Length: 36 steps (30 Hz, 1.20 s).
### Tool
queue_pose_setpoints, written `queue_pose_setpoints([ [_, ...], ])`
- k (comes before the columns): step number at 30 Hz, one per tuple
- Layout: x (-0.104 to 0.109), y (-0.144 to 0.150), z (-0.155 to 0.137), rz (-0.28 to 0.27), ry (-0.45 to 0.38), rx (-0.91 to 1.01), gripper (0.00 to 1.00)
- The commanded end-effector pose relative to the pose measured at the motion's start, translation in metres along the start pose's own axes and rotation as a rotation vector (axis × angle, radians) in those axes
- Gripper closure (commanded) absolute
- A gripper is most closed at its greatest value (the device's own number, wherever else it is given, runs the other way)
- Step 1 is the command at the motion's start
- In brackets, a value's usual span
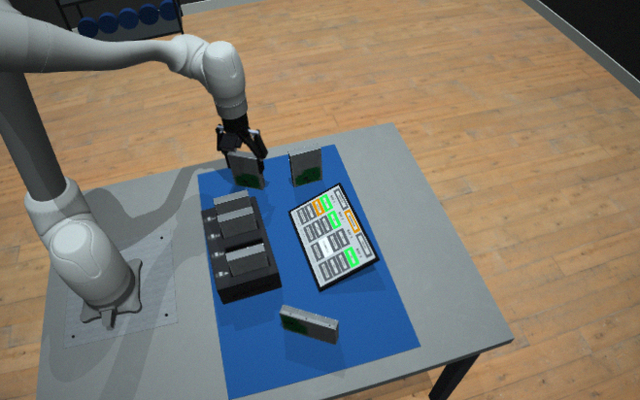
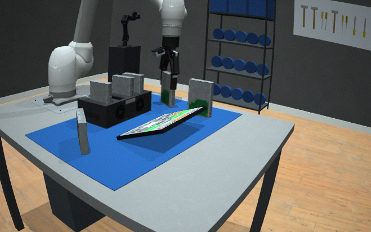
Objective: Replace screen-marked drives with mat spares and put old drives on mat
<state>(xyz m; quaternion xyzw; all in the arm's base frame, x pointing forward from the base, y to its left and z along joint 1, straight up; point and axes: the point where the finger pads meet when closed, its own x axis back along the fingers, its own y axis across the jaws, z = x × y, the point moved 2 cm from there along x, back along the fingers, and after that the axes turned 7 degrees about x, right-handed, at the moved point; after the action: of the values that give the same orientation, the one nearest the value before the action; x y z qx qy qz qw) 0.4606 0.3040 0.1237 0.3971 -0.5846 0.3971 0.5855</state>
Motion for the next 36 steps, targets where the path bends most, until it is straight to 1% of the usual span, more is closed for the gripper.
queue_pose_setpoints([
  [1, 0.0006, -0.0001, -0.0003, 0.0, -0.001, 0.0, 0.27],
  [36, 0.0035, -0.0001, -0.0003, 0.0, -0.001, 0.0, 0.3],
])
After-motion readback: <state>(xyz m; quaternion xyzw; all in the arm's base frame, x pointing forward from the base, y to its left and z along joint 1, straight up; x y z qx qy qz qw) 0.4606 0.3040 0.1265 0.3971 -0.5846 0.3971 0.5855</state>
